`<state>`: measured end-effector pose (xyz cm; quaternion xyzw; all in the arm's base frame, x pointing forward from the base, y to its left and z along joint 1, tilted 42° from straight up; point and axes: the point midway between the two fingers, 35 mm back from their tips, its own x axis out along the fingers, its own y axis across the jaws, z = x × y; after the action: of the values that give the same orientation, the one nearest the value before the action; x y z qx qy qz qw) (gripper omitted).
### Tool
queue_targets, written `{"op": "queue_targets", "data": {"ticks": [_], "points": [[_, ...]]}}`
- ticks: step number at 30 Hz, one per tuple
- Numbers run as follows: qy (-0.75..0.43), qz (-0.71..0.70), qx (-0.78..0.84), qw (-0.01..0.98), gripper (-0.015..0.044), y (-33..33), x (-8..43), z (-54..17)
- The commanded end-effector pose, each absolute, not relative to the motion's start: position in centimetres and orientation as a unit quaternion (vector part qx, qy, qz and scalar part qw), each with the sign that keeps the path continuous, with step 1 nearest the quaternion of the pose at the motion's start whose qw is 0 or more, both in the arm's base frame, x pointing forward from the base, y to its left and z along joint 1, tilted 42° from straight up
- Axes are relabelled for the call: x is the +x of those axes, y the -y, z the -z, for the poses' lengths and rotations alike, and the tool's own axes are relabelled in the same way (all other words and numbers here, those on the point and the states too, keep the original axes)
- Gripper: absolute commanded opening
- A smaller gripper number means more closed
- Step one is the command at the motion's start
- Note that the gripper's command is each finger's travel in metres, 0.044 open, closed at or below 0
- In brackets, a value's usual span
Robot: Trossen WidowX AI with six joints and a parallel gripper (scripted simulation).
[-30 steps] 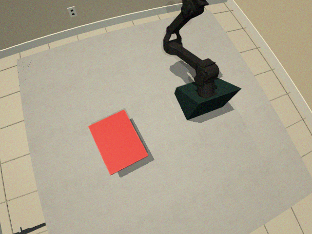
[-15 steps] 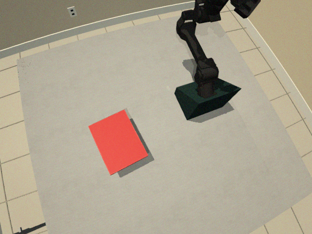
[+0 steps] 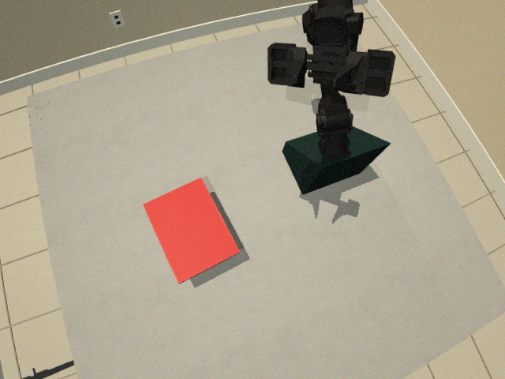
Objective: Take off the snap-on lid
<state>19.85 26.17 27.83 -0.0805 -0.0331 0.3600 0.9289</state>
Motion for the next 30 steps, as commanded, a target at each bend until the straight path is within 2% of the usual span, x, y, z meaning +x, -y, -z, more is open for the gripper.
{"op": "queue_targets", "data": {"ticks": [1,6,10,14,25,30], "points": [[-0.065,-0.276,-0.006,0.959,0.0235,-24.1,23.6,-22.7],[-0.147,-0.157,0.087,0.973,0.0235,-20.6,26.9,-17.2],[-0.176,-0.092,0.134,0.971,0.0235,-18.4,28.1,-14.5],[-0.206,0.030,0.214,0.954,0.0235,-14.1,29.4,-10.2],[-0.179,0.295,0.365,0.865,0.0235,-3.6,28.2,-2.3],[-0.172,0.314,0.374,0.855,0.0235,-2.8,27.9,-1.8]]}}
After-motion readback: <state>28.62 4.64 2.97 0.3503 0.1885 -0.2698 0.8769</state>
